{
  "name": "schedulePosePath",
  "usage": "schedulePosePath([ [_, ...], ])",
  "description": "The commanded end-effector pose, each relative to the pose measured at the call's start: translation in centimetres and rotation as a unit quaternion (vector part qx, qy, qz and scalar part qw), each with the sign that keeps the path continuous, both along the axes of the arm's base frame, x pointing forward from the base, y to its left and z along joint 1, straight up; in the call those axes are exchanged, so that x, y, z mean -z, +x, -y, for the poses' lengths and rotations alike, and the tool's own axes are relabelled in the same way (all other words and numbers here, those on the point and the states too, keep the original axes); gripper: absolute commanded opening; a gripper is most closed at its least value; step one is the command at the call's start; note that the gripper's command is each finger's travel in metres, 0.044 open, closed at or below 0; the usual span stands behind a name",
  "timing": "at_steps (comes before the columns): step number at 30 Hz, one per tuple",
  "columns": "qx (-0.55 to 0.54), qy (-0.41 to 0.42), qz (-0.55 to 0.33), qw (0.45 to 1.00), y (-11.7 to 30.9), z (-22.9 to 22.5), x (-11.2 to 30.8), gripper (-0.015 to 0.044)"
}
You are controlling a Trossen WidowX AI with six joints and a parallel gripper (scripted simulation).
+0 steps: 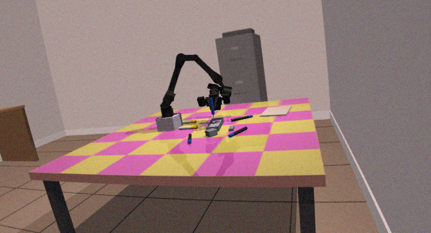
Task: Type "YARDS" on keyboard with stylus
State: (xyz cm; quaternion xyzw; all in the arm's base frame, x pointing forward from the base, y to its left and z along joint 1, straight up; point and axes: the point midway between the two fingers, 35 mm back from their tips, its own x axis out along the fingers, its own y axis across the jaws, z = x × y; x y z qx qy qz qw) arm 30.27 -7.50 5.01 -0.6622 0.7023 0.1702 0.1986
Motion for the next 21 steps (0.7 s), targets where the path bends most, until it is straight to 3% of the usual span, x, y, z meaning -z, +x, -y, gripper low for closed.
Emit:
schedulePosePath([
  [1, 0.002, -0.001, 0.0, 1.0, -0.2, -1.0, -0.1, 0.0],
  [13, 0.002, -0.001, 0.001, 1.0, -0.2, -1.0, 1.9, 0.0],
  [16, 0.002, -0.001, 0.001, 1.0, -0.2, -1.0, 2.1, 0.0079],
  [21, 0.002, -0.001, 0.001, 1.0, -0.2, -1.0, 2.3, 0.0081],
])
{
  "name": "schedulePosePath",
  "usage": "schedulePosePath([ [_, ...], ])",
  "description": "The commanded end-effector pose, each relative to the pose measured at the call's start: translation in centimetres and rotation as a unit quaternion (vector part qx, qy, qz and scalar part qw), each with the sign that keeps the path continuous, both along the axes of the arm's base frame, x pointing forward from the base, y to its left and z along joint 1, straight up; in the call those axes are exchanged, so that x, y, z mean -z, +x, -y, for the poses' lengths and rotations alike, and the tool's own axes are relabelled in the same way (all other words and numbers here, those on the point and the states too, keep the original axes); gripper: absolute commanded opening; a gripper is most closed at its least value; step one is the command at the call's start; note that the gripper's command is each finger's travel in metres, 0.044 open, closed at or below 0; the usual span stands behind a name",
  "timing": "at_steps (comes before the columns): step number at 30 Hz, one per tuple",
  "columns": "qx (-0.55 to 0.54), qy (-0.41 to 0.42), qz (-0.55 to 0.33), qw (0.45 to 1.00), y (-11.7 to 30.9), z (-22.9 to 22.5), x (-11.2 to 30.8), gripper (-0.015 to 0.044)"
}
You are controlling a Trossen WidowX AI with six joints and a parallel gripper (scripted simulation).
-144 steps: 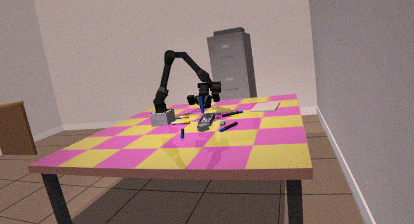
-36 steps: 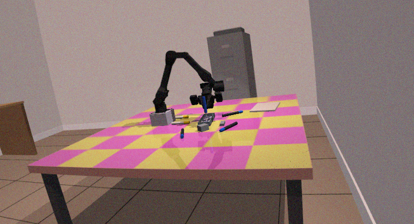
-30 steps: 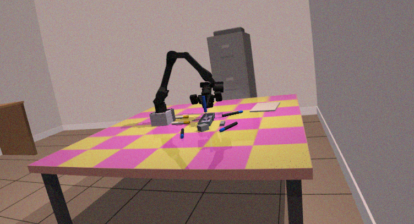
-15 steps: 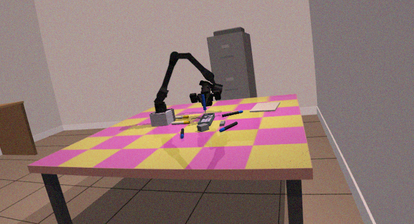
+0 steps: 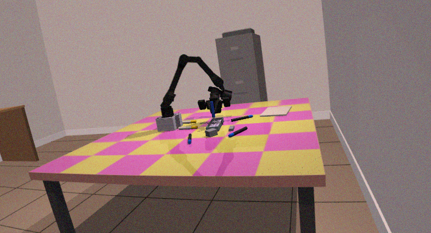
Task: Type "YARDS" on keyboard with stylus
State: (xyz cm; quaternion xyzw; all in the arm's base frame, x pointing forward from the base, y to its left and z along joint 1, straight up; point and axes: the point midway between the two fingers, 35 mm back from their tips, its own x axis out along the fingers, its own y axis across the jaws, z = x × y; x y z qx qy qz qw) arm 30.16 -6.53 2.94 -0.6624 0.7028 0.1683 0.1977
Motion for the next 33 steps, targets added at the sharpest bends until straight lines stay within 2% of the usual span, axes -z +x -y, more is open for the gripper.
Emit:
schedulePosePath([
  [1, 0.002, 0.001, 0.0, 1.0, -0.1, 0.0, 0.2, 0.0081],
  [33, 0.002, 0.001, 0.0, 1.0, 0.0, 0.0, 1.6, 0.0081],
])
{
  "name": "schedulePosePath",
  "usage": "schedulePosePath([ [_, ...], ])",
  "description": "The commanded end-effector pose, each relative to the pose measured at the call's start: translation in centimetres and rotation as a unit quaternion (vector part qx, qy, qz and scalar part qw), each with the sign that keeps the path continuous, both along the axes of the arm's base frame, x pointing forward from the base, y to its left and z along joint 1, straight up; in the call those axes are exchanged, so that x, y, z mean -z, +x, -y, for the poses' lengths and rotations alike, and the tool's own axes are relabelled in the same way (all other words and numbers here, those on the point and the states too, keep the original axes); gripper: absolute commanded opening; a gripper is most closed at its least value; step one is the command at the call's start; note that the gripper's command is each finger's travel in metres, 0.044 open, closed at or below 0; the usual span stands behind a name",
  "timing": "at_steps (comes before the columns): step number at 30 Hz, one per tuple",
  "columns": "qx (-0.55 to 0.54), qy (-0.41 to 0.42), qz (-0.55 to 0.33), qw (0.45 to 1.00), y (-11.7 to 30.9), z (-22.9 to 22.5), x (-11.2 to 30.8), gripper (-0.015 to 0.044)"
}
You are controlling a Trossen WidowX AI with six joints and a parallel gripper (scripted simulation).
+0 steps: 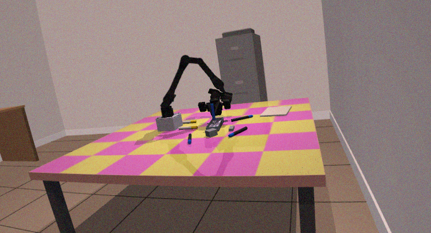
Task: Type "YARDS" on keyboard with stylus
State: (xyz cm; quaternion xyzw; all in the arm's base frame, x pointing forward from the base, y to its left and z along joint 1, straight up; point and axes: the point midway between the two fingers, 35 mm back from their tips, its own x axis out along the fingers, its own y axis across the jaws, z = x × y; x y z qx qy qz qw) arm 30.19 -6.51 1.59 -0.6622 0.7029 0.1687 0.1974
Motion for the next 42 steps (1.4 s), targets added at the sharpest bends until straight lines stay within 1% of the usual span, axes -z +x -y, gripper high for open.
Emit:
schedulePosePath([
  [1, 0.002, 0.001, 0.0, 1.0, -0.1, 0.0, 0.3, 0.0081],
  [19, 0.002, 0.001, 0.0, 1.0, -0.1, 0.0, 0.5, 0.0081],
  [22, 0.002, 0.001, 0.001, 1.0, 0.0, 0.0, -0.1, 0.0081],
  [29, 0.002, 0.001, 0.001, 1.0, -0.1, 0.0, -3.1, 0.0081],
  [42, 0.001, 0.0, 0.002, 1.0, -0.1, 0.0, -3.0, 0.0081],
])
